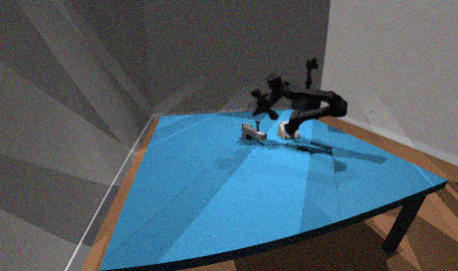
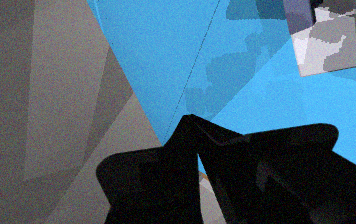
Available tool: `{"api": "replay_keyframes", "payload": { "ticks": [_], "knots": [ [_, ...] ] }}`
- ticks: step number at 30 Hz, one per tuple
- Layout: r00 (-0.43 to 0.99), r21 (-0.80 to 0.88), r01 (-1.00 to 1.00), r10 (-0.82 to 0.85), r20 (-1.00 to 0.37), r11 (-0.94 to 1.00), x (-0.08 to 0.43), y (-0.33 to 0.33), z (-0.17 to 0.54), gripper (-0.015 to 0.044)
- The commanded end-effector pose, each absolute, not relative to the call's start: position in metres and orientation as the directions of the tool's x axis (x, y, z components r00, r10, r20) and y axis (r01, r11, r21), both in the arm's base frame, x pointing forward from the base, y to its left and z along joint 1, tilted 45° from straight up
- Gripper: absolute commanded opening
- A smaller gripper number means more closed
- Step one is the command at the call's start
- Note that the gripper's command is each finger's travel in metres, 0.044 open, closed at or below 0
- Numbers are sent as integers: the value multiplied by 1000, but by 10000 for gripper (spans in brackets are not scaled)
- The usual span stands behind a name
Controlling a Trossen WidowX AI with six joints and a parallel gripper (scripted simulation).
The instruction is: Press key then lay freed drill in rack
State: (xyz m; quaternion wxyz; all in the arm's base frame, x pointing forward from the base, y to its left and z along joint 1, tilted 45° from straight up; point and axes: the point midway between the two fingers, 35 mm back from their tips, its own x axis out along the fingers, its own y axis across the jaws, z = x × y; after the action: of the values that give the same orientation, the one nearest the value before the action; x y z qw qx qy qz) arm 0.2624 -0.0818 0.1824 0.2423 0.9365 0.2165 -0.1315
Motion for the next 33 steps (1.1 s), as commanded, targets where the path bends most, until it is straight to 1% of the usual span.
{"api": "replay_keyframes", "payload": {
  "ticks": [1, 4, 7, 11, 33],
  "knots": [
    [588, -223, 428, 457, -668, -876, 260, -100, 138, 0],
    [422, -431, 339, 544, -725, -836, 251, -99, 128, 0],
    [292, -549, 258, 606, -740, -795, 245, -102, 124, 0],
    [150, -666, 156, 684, -714, -729, 233, -97, 126, 0],
    [147, -669, 154, 687, -712, -727, 234, -91, 121, 0]
  ]
}}
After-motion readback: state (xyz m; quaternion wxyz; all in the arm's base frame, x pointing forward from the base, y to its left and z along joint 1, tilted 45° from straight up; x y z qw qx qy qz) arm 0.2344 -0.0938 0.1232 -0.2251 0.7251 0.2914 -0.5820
